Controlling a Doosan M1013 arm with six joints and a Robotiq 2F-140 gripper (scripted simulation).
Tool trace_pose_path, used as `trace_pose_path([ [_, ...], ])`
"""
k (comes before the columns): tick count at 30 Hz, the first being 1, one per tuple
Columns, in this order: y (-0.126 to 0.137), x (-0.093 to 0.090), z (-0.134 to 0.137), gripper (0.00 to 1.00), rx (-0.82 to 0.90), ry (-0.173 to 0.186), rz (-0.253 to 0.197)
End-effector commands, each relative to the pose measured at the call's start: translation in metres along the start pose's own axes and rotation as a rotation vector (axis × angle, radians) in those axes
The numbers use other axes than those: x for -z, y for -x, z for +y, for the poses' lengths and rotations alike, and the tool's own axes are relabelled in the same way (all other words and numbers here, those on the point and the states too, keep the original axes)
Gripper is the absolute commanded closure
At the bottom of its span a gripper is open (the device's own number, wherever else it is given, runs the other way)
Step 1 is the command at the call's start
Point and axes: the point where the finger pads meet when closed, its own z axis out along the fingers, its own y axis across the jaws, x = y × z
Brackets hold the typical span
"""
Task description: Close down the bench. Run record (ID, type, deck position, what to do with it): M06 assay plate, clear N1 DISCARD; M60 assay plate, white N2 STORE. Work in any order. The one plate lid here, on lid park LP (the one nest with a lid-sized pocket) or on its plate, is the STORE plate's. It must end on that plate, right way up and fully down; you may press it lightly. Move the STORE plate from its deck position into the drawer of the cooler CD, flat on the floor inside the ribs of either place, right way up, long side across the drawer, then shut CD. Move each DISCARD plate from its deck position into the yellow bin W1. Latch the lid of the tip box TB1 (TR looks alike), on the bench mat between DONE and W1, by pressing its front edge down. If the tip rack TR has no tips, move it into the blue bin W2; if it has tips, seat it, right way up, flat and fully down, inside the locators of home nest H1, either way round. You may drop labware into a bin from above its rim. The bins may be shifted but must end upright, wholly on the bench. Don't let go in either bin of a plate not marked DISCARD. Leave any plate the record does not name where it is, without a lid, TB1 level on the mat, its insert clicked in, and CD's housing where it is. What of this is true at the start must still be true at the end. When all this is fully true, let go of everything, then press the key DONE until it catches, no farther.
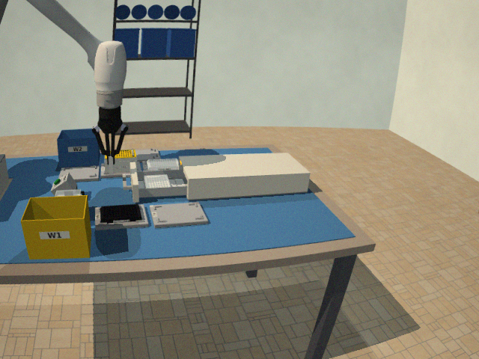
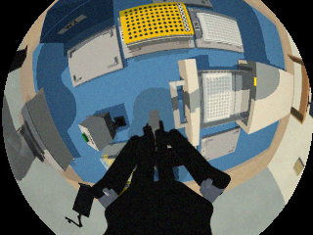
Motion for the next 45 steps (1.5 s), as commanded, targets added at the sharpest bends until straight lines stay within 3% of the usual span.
trace_pose_path([
  [1, 0.000, -0.003, 0.000, 1.00, 0.000, 0.000, 0.000],
  [45, 0.000, -0.053, 0.000, 1.00, 0.000, 0.000, 0.000],
])
